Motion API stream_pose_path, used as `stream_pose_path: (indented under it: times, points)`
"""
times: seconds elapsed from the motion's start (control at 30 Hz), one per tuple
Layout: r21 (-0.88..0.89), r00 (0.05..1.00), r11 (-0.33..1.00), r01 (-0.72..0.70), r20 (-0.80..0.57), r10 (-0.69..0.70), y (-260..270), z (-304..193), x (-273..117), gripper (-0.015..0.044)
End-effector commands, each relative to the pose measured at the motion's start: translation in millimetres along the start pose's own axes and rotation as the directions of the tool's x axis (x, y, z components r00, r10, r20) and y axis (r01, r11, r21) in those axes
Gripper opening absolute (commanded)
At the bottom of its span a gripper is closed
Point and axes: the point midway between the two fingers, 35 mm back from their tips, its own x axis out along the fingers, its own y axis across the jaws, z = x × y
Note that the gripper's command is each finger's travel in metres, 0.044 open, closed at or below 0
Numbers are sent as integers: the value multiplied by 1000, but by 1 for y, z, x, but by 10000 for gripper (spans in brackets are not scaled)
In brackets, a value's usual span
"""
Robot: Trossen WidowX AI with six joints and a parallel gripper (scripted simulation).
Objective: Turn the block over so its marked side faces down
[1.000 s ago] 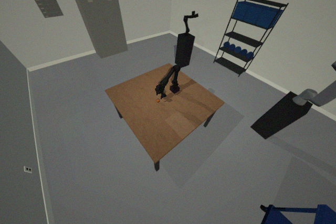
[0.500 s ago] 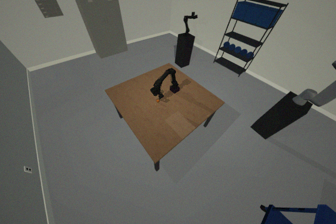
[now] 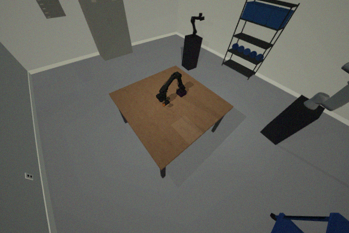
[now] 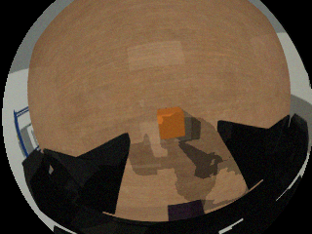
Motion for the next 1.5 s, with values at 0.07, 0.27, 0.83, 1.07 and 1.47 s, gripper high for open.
stream_pose_path:
  times: [0.07, 0.27, 0.83, 1.07, 1.47]
  points:
    - [-5, 1000, 1000, -2, -18, 2, 0, -5, 9, 440]
    - [-5, 1000, 1000, -2, -18, 2, 0, -4, 19, 440]
    - [-5, 1000, 1000, -2, -19, 2, 0, -5, 41, 414]
    - [-5, 1000, 1000, -2, -19, 2, 0, -5, 41, 230]
    - [-5, 1000, 1000, -2, -19, 2, 0, -5, 41, 91]
